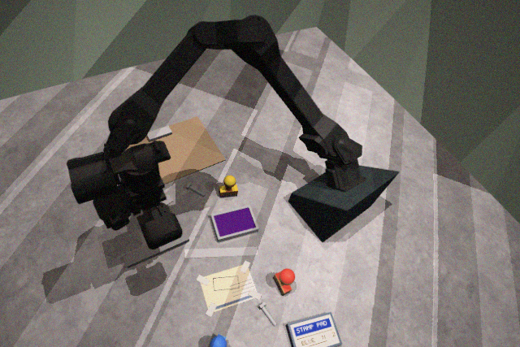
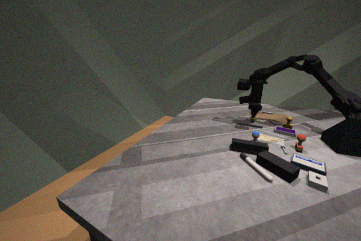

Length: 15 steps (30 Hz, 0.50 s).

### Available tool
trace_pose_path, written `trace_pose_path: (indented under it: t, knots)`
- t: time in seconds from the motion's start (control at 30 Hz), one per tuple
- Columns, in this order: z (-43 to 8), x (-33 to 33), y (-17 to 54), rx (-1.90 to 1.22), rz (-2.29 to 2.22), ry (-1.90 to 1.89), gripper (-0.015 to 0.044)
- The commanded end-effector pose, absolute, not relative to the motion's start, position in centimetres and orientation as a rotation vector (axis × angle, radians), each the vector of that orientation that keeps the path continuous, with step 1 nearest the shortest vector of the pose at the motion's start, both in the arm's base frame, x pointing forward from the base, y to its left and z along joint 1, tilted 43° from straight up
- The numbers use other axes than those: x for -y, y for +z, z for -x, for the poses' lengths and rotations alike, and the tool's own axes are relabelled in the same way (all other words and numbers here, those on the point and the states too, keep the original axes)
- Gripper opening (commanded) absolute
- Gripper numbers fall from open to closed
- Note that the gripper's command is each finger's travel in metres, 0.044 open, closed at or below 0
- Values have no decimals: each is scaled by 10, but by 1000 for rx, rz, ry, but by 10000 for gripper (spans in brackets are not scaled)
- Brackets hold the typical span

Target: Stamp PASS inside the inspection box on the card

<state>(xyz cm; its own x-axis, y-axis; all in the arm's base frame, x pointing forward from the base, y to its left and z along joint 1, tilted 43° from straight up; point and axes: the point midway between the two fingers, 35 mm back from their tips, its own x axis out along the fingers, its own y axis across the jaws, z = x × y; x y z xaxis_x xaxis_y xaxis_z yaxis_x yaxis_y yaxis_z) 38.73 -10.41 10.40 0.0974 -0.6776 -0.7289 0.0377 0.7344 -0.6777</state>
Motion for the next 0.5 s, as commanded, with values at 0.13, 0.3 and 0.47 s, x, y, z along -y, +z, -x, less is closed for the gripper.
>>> trace_pose_path:
  t: [0.13,0.3,0.47]
  knots:
    - [-387,101,108,-1384,575,-578,0]
    - [-387,99,109,-1384,575,-578,0]
    - [-387,98,111,-1384,574,-578,0]
